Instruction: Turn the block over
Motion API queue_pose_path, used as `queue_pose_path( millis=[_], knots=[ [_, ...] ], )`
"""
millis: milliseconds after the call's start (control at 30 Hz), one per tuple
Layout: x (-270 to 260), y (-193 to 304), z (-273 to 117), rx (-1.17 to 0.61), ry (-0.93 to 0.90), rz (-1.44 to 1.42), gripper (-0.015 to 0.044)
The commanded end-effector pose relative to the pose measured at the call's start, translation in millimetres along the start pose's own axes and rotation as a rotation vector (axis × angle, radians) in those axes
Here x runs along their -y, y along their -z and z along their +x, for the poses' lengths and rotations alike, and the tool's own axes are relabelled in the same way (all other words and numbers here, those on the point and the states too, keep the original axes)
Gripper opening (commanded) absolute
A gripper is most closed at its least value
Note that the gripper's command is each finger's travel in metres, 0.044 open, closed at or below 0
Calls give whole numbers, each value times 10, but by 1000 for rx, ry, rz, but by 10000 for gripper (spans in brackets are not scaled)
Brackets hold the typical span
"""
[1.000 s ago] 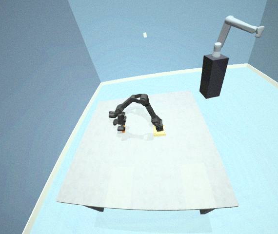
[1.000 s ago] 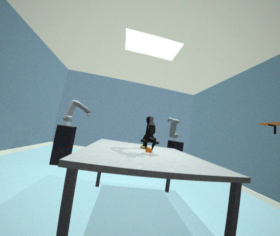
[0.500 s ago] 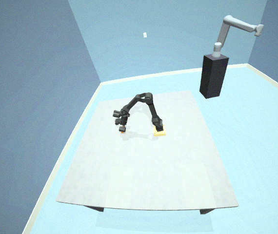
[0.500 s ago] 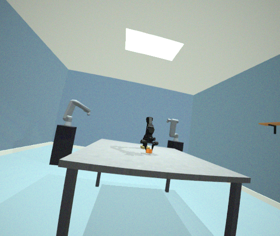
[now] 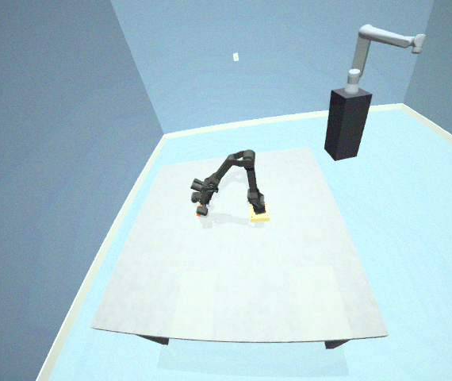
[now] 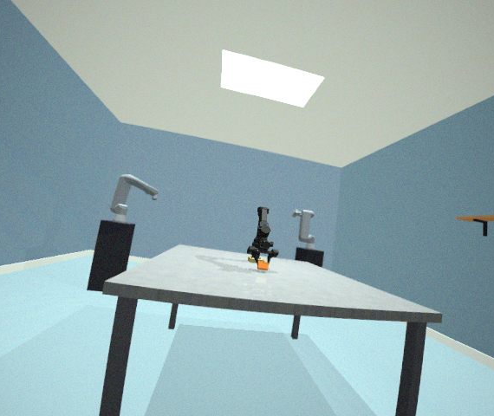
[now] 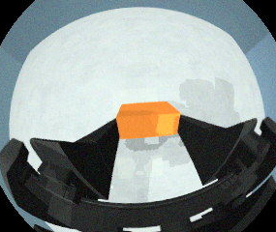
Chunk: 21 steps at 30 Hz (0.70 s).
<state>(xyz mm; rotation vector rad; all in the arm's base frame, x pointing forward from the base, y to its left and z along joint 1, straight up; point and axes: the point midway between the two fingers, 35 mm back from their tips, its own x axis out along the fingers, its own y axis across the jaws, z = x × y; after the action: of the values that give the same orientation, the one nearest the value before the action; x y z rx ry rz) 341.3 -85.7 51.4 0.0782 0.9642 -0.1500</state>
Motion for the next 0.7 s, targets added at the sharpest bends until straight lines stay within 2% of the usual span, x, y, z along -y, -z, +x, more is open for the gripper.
queue_pose_path(
  millis=[0, 667],
  knots=[
    [-4, -13, -15, 25, -3, -4, 0],
    [25, 27, 427, 285, -3, 5, 0]
  ],
)
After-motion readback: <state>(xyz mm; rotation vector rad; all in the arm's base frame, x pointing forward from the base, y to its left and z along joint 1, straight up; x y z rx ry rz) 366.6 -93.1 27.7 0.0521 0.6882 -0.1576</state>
